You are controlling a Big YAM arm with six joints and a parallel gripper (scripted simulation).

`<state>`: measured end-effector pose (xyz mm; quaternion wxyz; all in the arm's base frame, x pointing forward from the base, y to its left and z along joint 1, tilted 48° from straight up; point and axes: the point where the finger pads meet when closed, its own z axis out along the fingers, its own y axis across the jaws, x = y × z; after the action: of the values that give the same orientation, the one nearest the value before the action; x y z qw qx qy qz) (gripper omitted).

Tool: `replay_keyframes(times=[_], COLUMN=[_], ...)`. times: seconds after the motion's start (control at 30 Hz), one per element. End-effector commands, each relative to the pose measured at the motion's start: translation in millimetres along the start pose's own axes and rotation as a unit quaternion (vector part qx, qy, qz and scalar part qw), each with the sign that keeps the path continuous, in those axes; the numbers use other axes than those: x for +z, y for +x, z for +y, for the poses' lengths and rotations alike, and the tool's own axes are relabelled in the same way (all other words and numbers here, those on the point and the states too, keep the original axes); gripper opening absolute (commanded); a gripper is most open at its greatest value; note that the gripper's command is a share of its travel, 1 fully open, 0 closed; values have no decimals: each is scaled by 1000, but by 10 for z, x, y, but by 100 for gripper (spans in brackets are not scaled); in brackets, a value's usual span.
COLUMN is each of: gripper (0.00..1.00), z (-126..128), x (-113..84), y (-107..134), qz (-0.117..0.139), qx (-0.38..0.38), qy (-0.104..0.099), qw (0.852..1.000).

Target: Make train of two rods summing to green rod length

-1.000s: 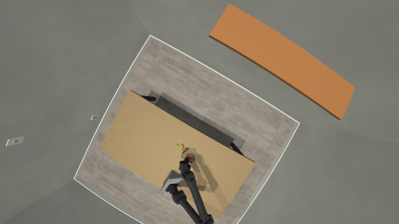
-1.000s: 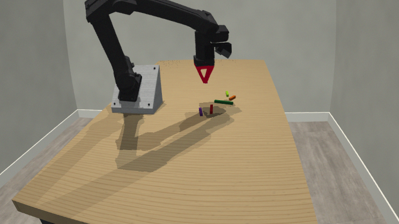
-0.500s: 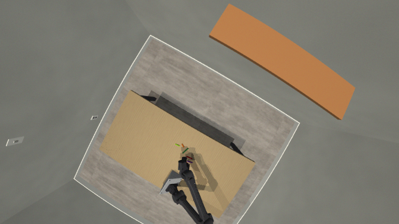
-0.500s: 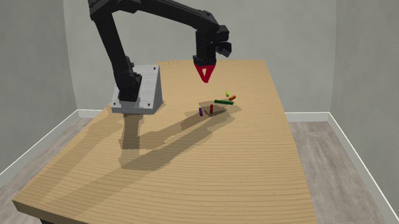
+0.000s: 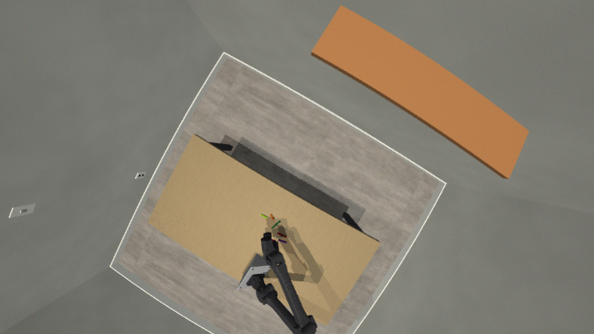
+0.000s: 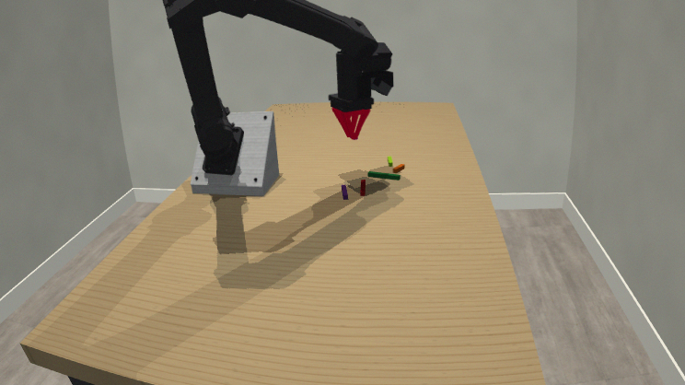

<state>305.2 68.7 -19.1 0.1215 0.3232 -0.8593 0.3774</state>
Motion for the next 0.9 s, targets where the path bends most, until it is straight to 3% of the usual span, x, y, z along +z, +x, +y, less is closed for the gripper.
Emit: replay_keyframes(times=[0.0,0.1,0.13,0.27,0.3,0.4,0.43,0.63,0.87], gripper=[14,14,14,14,14,14,14,14,14], z=[-116,-123,61,56,170,115,275,128,198], x=[-260,-253,-219,-214,-214,-158,-208,-205,-228], y=[-297,-295,-364,-362,-416,-400,-463,-444,-457], qz=[-44,-43,-37,-37,-37,-30,-36,-38,-40], qx=[10,11,-55,-54,-108,-100,-159,-138,-148], qy=[1,1,4,4,6,0,8,1,6], qw=[999,999,998,998,993,995,987,990,988])
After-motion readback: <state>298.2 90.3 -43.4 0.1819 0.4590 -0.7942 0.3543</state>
